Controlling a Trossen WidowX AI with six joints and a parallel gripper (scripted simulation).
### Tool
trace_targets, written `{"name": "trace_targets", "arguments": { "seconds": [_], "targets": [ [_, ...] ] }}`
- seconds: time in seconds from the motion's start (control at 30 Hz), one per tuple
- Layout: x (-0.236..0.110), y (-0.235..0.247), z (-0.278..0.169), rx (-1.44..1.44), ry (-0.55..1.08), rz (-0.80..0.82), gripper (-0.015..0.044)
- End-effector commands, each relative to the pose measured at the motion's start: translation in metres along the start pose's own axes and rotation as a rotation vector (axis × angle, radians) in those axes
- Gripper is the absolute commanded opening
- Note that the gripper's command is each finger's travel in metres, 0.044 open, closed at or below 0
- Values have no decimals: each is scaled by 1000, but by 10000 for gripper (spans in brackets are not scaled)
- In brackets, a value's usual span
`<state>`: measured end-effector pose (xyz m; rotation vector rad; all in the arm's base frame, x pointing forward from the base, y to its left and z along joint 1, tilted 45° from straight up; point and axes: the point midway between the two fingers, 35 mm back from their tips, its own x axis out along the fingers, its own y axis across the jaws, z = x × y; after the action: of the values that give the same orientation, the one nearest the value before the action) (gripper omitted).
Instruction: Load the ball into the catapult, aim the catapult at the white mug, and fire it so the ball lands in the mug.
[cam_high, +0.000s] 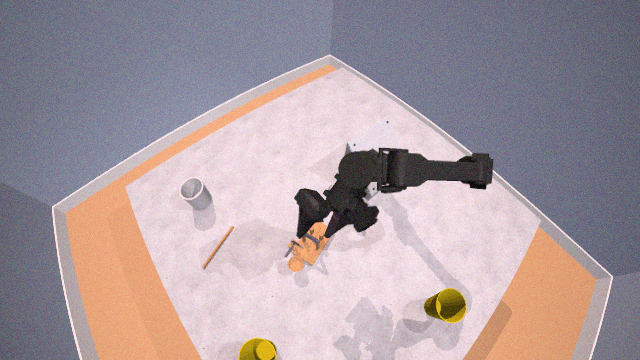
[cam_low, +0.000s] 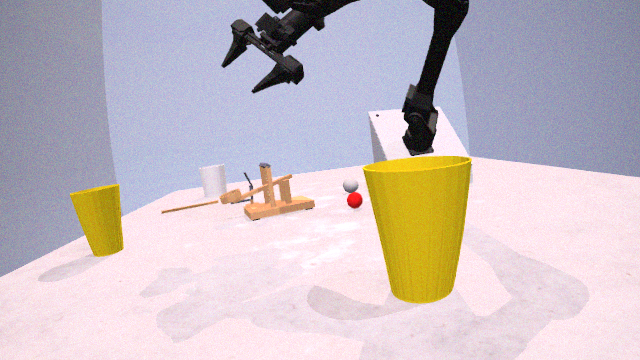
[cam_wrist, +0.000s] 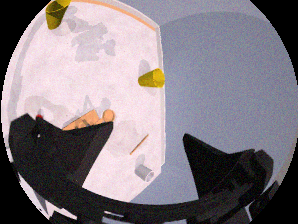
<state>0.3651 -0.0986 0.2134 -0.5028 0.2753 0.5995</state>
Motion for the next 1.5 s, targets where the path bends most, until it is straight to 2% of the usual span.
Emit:
{"name": "trace_targets", "arguments": {
  "seconds": [0.0,0.6,1.17,1.37,1.47],
  "targets": [
    [12,7,-14,127,55,62,440],
    [46,59,-63,600,323,340,440],
    [52,119,-91,975,660,605,440],
    [51,122,-91,988,675,615,440],
    [67,138,-97,988,674,615,440]
  ]
}}
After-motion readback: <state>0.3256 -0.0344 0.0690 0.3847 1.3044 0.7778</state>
